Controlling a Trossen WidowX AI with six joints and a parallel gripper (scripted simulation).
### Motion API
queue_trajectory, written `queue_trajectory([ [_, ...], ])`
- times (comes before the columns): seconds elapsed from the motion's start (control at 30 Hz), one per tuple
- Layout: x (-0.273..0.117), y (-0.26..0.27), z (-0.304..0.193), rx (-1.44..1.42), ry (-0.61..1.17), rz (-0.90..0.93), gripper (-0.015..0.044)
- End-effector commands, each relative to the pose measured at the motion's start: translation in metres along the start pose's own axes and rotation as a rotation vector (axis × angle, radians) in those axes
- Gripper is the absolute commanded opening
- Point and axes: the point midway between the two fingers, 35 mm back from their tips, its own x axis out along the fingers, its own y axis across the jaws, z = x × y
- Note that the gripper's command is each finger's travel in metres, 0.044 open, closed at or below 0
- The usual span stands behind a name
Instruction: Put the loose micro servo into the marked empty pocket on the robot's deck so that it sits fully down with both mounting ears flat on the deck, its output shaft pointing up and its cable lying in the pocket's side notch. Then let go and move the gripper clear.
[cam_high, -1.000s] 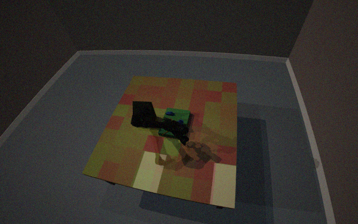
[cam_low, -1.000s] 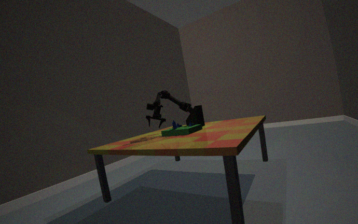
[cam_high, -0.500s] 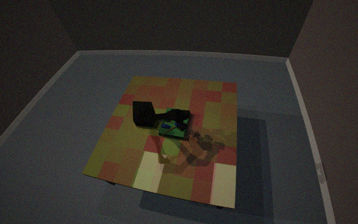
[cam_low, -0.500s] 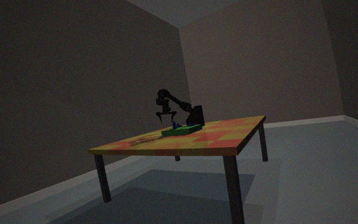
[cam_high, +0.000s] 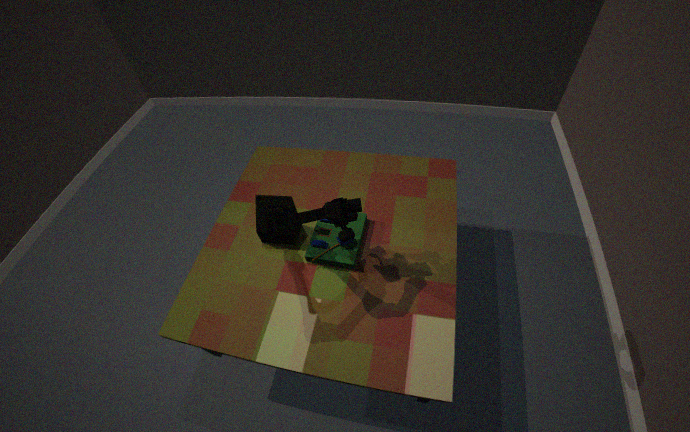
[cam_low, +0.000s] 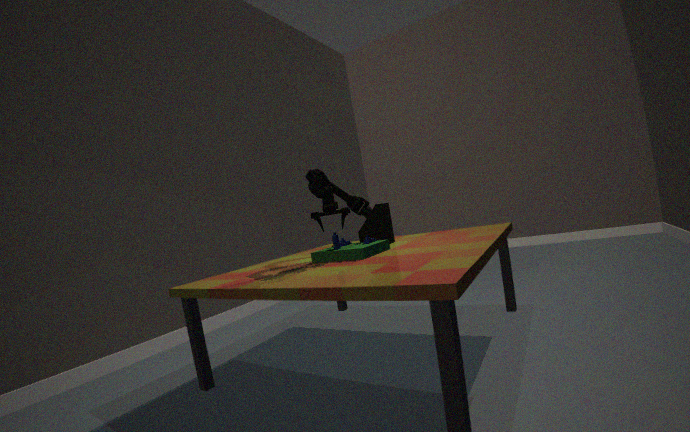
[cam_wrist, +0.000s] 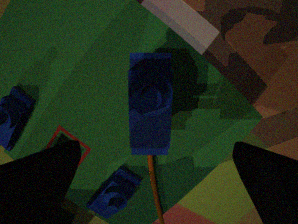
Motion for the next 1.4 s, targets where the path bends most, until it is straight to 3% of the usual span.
queue_trajectory([
  [0.0,0.016,0.004,-0.001,-0.002,0.007,0.008,0.044],
  [0.67,0.04,0.004,-0.002,-0.002,0.008,0.007,0.044],
  [1.1,0.04,0.004,-0.002,-0.002,0.008,0.007,0.0099],
  [1.27,0.04,0.004,-0.002,-0.002,0.008,0.007,0.0065],
  [1.37,0.034,0.004,-0.001,-0.002,0.008,0.007,0.0],
])
